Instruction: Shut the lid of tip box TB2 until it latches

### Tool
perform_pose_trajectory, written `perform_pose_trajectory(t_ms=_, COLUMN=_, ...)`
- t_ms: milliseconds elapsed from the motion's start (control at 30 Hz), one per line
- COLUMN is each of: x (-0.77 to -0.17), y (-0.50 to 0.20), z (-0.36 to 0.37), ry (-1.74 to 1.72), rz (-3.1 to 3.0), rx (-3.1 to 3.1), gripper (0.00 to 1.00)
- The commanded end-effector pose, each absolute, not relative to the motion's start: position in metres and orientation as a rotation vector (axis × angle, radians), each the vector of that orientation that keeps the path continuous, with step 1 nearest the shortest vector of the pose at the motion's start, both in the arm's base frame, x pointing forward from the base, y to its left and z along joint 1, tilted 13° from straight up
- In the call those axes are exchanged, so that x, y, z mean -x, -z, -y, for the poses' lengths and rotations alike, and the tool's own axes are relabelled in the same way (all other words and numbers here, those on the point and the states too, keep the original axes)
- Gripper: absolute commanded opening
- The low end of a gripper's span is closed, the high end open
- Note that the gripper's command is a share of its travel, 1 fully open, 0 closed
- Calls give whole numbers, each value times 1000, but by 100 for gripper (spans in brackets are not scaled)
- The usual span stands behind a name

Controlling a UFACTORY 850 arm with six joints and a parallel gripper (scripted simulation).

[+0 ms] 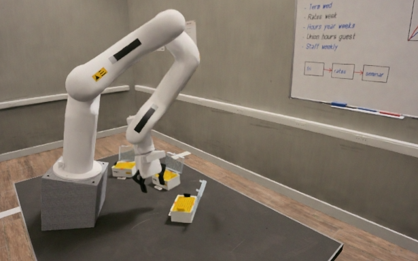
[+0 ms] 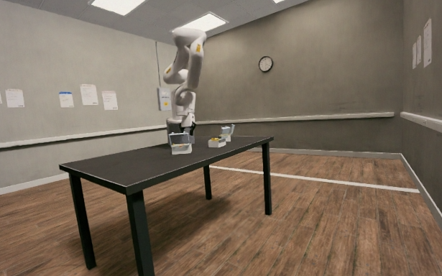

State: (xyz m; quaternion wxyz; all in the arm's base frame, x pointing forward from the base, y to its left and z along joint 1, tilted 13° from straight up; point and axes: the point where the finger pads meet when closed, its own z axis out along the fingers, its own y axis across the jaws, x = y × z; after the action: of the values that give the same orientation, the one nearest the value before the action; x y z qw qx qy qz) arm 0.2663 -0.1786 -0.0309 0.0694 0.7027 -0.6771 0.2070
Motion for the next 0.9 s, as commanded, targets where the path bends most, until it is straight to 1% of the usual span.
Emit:
perform_pose_trajectory(t_ms=0, x=-264, y=17, z=177, ry=-622, rz=2038, rx=-2115, gripper=100)
perform_pose_trajectory(t_ms=433, x=-252, y=-44, z=169, ry=-622, rz=2038, rx=-2115, gripper=100)
perform_pose_trajectory(t_ms=633, x=-252, y=-44, z=169, ry=-622, rz=2038, rx=-2115, gripper=100)
perform_pose_trajectory(t_ms=867, x=-262, y=-42, z=135, ry=-655, rz=1766, rx=-2334, gripper=100)
